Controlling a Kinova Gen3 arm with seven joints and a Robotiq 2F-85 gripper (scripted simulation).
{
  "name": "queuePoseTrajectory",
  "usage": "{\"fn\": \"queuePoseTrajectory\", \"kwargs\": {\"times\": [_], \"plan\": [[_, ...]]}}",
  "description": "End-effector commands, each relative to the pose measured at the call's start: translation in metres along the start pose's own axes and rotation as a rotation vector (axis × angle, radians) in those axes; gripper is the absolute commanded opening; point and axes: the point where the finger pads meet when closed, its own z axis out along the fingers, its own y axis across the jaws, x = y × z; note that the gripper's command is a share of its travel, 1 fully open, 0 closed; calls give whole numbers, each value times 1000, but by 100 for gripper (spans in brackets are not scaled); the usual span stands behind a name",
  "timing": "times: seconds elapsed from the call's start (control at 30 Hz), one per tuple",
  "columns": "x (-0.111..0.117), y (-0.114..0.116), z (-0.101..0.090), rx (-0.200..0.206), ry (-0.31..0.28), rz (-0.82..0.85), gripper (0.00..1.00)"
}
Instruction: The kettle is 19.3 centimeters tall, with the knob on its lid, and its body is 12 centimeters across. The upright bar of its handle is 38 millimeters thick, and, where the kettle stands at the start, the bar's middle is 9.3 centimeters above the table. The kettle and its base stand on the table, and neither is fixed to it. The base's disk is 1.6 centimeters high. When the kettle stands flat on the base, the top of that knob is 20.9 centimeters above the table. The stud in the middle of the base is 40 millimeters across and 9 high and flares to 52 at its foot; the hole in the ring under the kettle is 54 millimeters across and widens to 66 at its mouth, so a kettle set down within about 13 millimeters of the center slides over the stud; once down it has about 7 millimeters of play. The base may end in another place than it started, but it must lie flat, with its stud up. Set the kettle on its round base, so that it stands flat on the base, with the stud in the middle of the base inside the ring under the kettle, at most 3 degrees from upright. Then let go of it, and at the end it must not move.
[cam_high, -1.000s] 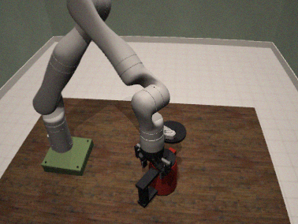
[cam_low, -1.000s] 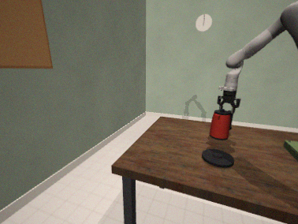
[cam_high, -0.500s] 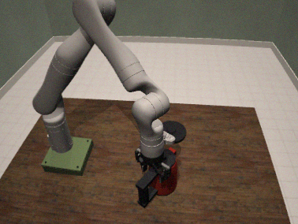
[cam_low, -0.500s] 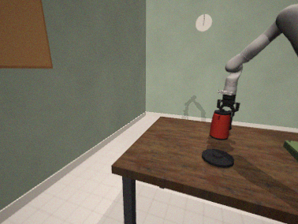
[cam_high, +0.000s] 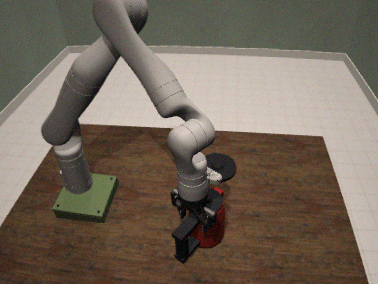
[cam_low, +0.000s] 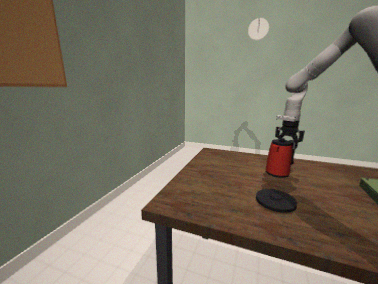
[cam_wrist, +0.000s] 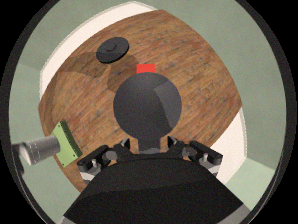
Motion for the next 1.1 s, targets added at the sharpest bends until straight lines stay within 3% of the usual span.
{"fn": "queuePoseTrajectory", "kwargs": {"times": [0.0, 0.7, 0.73, 1.07], "plan": [[0, 0, -1, -2, 1, 0, 80], [0, 0, -1, -2, 1, 0, 80], [0, 0, -1, -2, 1, 0, 0], [0, 0, -1, -2, 1, 0, 0]]}}
